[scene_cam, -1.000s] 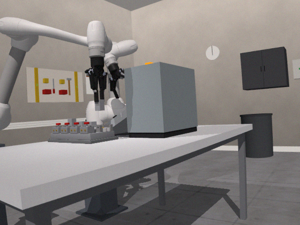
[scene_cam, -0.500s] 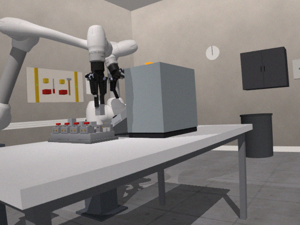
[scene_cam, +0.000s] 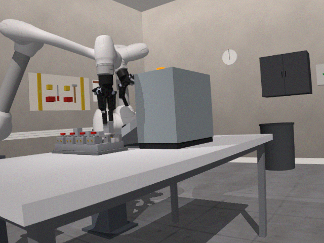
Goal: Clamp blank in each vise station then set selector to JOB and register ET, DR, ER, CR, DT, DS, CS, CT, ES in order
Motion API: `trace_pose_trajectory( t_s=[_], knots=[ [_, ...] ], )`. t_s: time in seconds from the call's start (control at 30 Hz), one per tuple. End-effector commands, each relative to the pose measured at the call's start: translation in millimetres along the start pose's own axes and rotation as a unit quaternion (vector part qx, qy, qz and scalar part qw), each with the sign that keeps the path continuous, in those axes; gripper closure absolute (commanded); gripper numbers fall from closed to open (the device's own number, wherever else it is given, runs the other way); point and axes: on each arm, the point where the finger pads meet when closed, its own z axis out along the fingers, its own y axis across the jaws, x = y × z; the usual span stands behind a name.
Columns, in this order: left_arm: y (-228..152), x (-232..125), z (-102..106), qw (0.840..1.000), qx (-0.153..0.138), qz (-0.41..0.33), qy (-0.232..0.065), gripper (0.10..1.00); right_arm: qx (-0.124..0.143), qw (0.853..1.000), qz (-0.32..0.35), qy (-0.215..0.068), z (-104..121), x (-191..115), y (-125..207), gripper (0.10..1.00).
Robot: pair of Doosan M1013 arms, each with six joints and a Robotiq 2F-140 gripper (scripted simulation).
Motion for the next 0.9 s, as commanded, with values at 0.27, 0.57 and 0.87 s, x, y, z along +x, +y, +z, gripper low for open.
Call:
trace_pose_trajectory(
  t_s=[0.27,0.57,0.87],
  knots=[
    [0.5,-0.1,-0.5,1.0,-0.001,0.0,0.0,0.098,-0.001,1.0,0.0,-0.001,5.4,-0.4,0.3,0.999],
    [0.5,-0.1,-0.5,1.0,-0.001,0.0,0.0,0.098,-0.001,1.0,0.0,-0.001,6.9,-0.4,0.3,0.999],
    [0.5,-0.1,-0.5,1.0,-0.001,0.0,0.0,0.098,-0.001,1.0,0.0,-0.001,8.4,-0.4,0.3,0.999]
  ],
)
